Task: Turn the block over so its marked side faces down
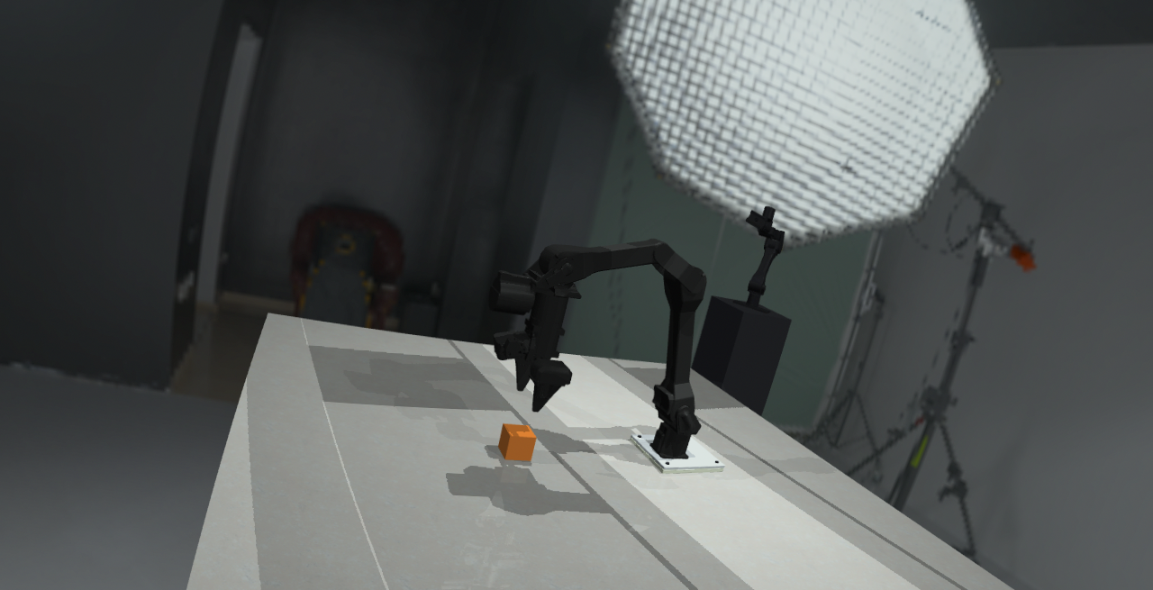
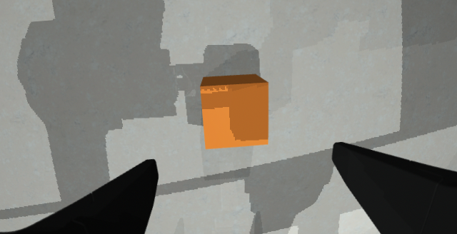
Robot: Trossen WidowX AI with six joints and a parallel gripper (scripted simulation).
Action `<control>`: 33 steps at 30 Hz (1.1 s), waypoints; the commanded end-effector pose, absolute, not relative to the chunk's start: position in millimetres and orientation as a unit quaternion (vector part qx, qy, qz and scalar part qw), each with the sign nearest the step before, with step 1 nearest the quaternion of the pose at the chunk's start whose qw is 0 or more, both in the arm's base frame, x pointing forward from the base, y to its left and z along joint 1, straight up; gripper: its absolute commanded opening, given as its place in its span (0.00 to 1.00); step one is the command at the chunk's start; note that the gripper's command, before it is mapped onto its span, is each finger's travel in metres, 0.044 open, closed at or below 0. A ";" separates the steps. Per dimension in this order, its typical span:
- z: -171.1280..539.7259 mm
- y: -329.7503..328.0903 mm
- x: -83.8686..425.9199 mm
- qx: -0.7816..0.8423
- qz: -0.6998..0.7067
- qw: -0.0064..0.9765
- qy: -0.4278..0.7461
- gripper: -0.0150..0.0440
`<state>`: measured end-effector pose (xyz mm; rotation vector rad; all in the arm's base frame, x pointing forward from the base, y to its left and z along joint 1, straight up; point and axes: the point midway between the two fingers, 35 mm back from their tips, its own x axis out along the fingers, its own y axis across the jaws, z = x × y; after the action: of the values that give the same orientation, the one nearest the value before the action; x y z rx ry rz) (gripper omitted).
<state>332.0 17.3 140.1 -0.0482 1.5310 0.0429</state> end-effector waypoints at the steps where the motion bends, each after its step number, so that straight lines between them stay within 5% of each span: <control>1: 126.9 16.1 335.2 -0.022 0.017 0.718 0.696 1.00; 33: 66.0 15.7 336.9 -0.022 0.017 0.718 0.696 1.00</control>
<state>339.4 16.6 73.8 -0.0458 1.5295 0.0405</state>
